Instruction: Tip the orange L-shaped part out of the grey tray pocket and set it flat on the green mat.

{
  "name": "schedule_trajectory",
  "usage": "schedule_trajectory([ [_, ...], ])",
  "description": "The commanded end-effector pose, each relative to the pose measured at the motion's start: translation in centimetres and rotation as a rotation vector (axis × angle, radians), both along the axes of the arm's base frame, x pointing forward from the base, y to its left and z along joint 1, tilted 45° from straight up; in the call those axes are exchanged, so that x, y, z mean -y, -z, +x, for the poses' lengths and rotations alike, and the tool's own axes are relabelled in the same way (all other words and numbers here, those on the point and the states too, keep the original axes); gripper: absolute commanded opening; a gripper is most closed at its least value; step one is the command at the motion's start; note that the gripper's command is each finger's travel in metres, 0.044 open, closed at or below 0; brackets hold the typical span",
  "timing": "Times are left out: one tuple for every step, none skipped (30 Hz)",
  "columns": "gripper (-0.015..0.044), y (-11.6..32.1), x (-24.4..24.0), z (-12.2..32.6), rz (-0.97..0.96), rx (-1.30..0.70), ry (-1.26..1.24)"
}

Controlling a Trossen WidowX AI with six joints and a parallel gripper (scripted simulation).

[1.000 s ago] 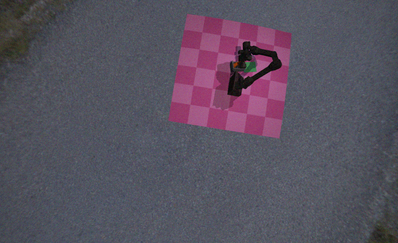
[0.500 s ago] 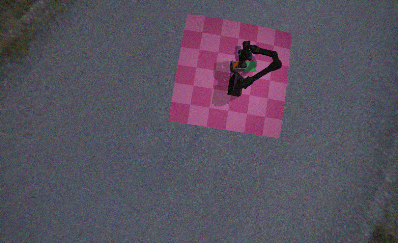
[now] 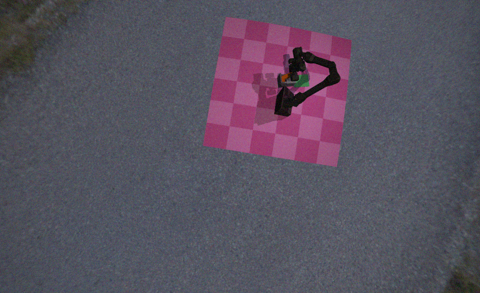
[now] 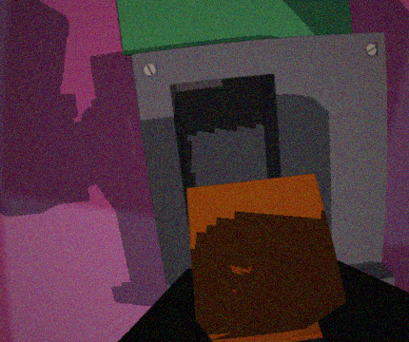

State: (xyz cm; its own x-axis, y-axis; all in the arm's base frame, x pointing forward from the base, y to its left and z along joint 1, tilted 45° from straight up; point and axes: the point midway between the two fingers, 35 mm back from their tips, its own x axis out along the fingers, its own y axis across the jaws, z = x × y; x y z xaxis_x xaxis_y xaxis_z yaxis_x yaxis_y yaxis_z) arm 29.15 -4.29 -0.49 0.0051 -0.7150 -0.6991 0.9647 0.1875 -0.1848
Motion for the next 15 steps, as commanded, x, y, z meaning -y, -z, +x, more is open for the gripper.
schedule_trajectory([
  [0.0000, -0.5, -0.7, 0.2, 0.010, 0.007, -0.001],
  [0.0000, -0.6, -0.8, 0.2, 0.010, 0.007, -0.001],
  [0.0000, -0.7, -1.0, 0.2, 0.010, 0.007, -0.001],
  [0.0000, -0.8, -1.1, 0.2, 0.010, 0.007, -0.001],
  [0.0000, -0.9, -1.2, 0.2, 0.010, 0.007, -0.001],
  [0.0000, -1.0, -1.3, 0.1, 0.010, 0.007, -0.001],
  [0.0000, -1.1, -1.4, 0.1, 0.010, 0.007, -0.001],
  [0.0000, -1.2, -1.5, 0.1, 0.010, 0.007, -0.001],
  [0.0000, -1.3, -1.6, 0.1, 0.010, 0.007, -0.001],
  [0.0000, -1.4, -1.7, 0.1, 0.010, 0.007, -0.001],
  [0.0000, -1.5, -1.8, 0.1, 0.010, 0.007, -0.001],
  [0.0000, -1.7, -1.9, 0.1, 0.010, 0.007, -0.001],
  [0.0000, -1.8, -2.1, 0.1, 0.010, 0.007, -0.001],
  [0.0000, -1.9, -2.2, 0.1, 0.010, 0.007, -0.001],
  [0.0000, -2.0, -2.3, 0.1, 0.011, 0.007, -0.001],
])
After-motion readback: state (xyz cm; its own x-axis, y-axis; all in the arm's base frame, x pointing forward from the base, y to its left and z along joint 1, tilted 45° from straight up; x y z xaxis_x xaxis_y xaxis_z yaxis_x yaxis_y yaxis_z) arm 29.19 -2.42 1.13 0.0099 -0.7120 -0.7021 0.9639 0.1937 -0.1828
